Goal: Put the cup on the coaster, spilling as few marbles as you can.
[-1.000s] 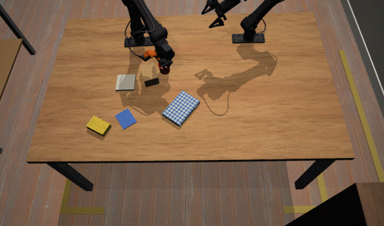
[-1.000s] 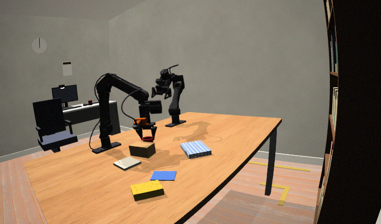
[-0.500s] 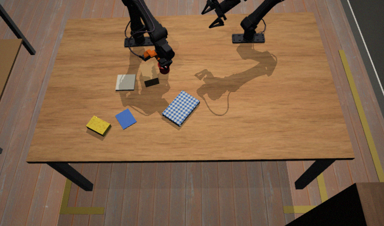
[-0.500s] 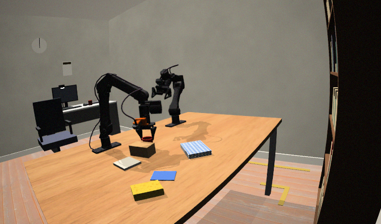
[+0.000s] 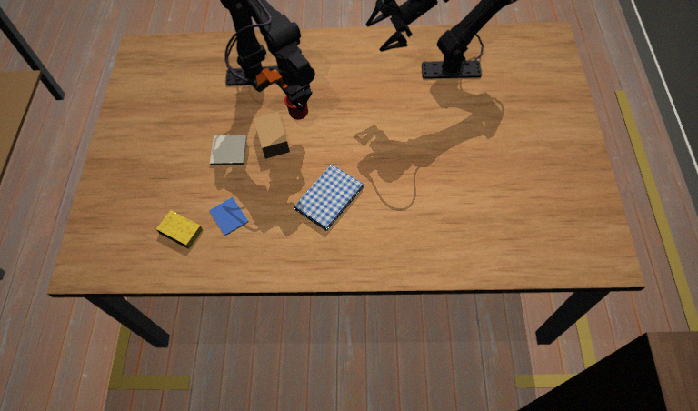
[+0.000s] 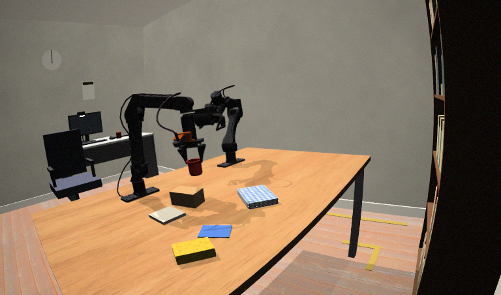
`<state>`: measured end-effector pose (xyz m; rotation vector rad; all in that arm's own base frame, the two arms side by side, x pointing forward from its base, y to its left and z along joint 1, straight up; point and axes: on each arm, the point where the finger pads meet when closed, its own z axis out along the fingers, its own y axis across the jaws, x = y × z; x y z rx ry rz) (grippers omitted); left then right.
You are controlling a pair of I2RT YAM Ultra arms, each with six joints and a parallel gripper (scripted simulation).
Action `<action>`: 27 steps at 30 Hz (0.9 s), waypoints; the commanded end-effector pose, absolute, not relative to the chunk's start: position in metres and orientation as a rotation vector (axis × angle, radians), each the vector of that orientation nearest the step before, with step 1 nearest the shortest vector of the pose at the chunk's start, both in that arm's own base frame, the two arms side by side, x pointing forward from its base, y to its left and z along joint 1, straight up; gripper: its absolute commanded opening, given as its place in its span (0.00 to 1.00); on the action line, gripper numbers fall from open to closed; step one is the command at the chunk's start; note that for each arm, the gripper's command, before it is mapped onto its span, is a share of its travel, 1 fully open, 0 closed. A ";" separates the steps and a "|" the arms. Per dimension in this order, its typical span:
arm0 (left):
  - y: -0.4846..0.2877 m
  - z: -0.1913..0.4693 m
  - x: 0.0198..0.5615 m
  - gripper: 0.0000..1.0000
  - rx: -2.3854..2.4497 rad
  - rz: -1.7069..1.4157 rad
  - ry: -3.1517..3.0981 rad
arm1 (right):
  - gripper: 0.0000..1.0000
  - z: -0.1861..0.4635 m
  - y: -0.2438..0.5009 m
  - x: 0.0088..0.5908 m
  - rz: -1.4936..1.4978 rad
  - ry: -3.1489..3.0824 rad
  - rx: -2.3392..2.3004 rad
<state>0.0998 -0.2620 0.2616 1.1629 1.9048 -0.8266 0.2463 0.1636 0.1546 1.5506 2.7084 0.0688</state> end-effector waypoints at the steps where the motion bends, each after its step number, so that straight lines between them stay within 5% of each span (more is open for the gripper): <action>1: -0.259 0.262 0.097 1.00 1.156 -0.833 1.901 | 0.00 0.171 0.158 0.236 -0.001 2.738 1.541; 27: -0.444 0.320 0.182 1.00 1.110 -0.838 1.887 | 0.00 0.152 -0.055 0.313 0.056 2.727 1.492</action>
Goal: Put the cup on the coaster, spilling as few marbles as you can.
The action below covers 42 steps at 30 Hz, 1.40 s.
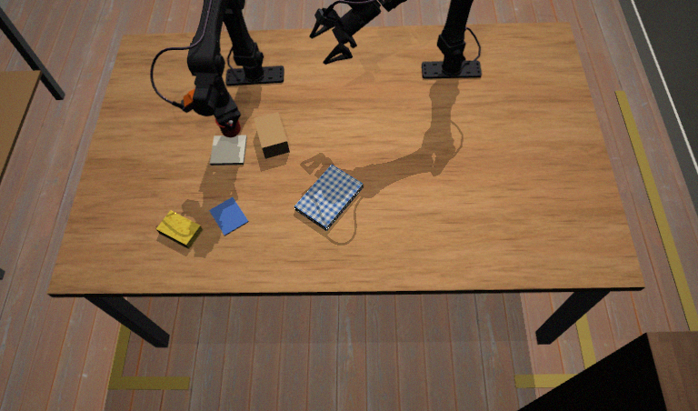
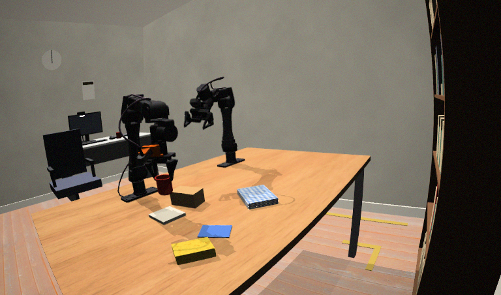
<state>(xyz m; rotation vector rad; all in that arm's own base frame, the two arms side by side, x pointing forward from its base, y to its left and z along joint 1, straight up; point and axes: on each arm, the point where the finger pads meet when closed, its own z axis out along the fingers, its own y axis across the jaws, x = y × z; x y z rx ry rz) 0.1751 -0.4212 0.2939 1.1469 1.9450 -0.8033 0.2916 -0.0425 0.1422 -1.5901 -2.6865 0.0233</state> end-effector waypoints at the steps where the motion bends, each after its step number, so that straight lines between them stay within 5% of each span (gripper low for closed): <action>1: -0.450 0.319 0.185 1.00 1.111 -0.839 1.888 | 0.00 0.152 -0.059 0.315 -0.072 -2.784 -1.533; 42: -0.467 0.309 0.195 1.00 1.125 -0.826 1.906 | 0.00 0.132 -0.071 0.310 -0.080 -2.764 -1.577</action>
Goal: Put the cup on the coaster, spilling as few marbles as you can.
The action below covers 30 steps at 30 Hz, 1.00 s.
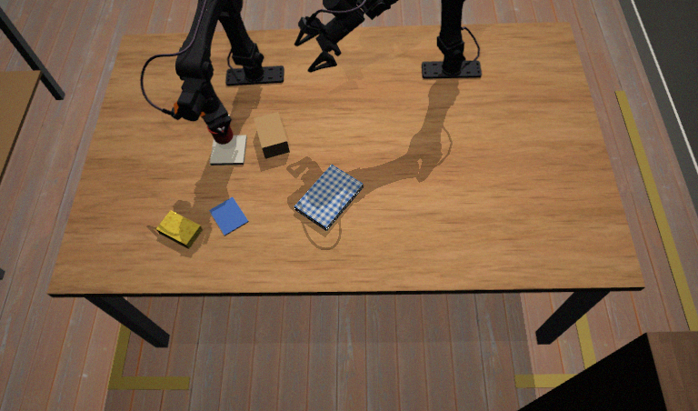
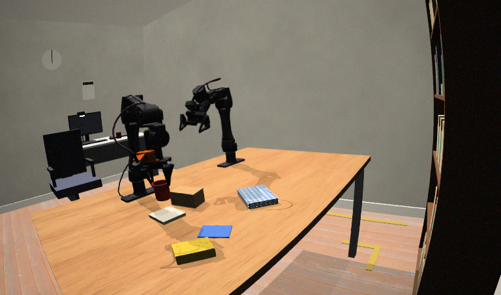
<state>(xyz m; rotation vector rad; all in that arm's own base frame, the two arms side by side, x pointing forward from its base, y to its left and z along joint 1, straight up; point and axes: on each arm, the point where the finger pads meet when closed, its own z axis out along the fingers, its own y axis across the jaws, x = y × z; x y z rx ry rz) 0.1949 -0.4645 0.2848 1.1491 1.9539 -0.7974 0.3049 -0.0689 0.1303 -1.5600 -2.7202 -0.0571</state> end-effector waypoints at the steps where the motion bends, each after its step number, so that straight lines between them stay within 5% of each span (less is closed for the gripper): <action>1: -0.467 0.309 0.195 1.00 1.125 -0.826 1.906 | 0.00 0.129 -0.071 0.310 -0.080 -2.764 -1.577; 30: -0.467 0.309 0.195 1.00 1.125 -0.826 1.906 | 0.00 0.086 -0.071 0.311 -0.079 -2.763 -1.576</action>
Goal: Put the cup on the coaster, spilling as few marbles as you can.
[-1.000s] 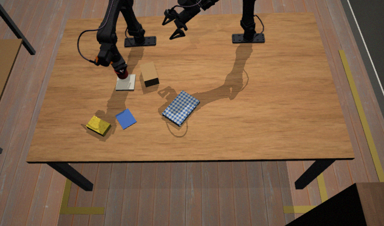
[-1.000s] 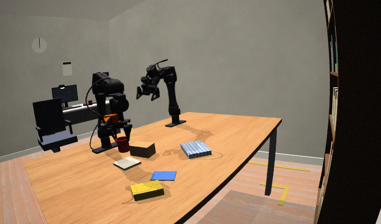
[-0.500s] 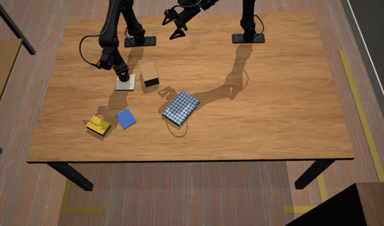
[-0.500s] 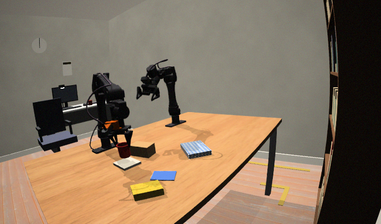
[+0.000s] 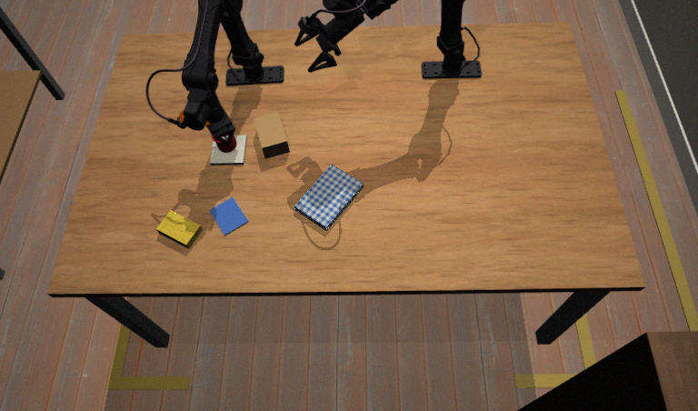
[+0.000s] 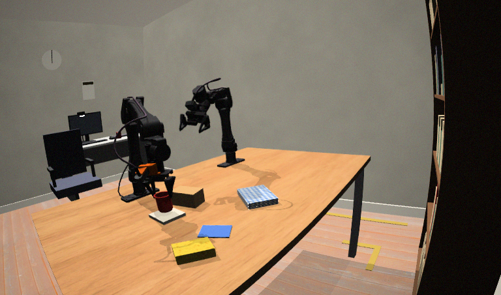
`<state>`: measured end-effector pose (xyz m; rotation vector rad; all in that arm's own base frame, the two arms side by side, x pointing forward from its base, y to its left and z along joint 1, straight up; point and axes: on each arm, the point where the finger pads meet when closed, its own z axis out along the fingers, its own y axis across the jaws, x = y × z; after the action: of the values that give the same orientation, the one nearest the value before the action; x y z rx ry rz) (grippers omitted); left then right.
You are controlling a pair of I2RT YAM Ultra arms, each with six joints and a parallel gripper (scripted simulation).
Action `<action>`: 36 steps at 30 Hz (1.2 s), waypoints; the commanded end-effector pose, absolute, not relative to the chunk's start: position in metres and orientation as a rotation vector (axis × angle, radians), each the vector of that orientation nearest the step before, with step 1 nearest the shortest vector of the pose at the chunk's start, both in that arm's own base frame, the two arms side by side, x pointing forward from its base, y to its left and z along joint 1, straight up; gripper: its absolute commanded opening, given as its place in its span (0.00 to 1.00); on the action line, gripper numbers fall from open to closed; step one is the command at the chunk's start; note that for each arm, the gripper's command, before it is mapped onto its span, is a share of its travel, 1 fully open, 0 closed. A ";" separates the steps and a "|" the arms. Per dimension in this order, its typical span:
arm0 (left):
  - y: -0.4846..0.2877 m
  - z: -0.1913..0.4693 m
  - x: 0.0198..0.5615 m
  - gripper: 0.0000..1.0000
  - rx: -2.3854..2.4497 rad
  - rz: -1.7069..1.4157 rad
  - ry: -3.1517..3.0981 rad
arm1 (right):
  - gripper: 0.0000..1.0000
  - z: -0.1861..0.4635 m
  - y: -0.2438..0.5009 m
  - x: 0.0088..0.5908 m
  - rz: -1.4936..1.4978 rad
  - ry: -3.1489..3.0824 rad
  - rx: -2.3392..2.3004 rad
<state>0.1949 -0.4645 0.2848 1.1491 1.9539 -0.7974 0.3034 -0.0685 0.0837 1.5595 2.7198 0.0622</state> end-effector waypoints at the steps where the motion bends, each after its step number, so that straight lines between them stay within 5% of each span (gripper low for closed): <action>1: -0.467 0.309 0.195 1.00 1.125 -0.826 1.906 | 0.00 0.086 -0.071 0.311 0.077 2.693 1.536; 36: -0.467 0.309 0.195 1.00 1.125 -0.826 1.906 | 0.00 0.073 -0.071 0.311 0.077 2.693 1.537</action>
<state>0.1949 -0.4645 0.2848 1.1491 1.9539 -0.7974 0.3057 -0.0690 0.0707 1.5551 2.7127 0.0662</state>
